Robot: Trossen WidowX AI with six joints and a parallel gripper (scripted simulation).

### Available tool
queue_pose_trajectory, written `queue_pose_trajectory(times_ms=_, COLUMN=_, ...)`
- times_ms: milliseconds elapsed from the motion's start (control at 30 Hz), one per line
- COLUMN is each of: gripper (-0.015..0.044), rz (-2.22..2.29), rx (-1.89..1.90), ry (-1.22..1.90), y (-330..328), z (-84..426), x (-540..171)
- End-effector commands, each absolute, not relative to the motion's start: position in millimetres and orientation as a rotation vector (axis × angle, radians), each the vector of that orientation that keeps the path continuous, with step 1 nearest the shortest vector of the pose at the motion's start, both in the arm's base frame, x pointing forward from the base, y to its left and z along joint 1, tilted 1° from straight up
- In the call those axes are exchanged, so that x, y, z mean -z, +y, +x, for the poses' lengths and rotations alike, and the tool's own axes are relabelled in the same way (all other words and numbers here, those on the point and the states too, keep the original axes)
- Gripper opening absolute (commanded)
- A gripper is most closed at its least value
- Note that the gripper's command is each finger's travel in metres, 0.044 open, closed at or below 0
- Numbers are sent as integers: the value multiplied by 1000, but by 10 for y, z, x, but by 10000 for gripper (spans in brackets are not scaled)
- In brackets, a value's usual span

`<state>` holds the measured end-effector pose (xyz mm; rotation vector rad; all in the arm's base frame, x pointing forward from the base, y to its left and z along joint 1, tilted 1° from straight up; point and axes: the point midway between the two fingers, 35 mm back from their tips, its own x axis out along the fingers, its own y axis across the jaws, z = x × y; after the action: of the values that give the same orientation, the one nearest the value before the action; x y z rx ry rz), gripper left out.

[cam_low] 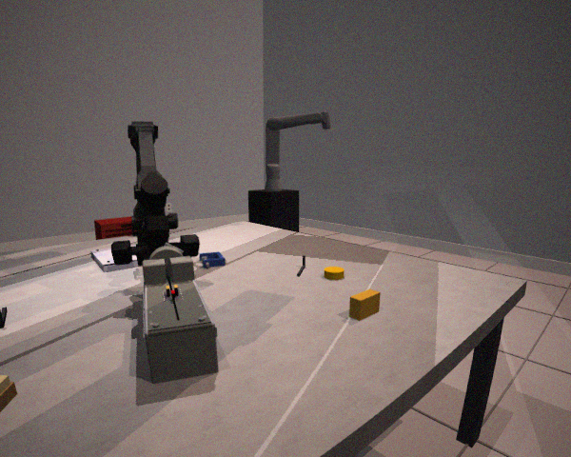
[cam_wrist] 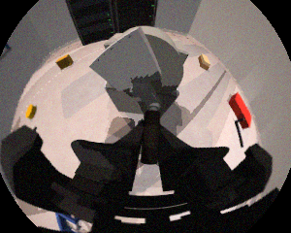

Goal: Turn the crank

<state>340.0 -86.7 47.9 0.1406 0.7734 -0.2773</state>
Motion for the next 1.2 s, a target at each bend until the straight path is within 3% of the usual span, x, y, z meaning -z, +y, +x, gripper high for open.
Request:
queue_pose_trajectory(times_ms=0, gripper=0, rz=137, rx=299, ry=767, y=-942, z=3373, x=-528)
queue_pose_trajectory(times_ms=1167, gripper=0, rz=136, rx=299, ry=767, y=-1020, z=3345, x=-748)
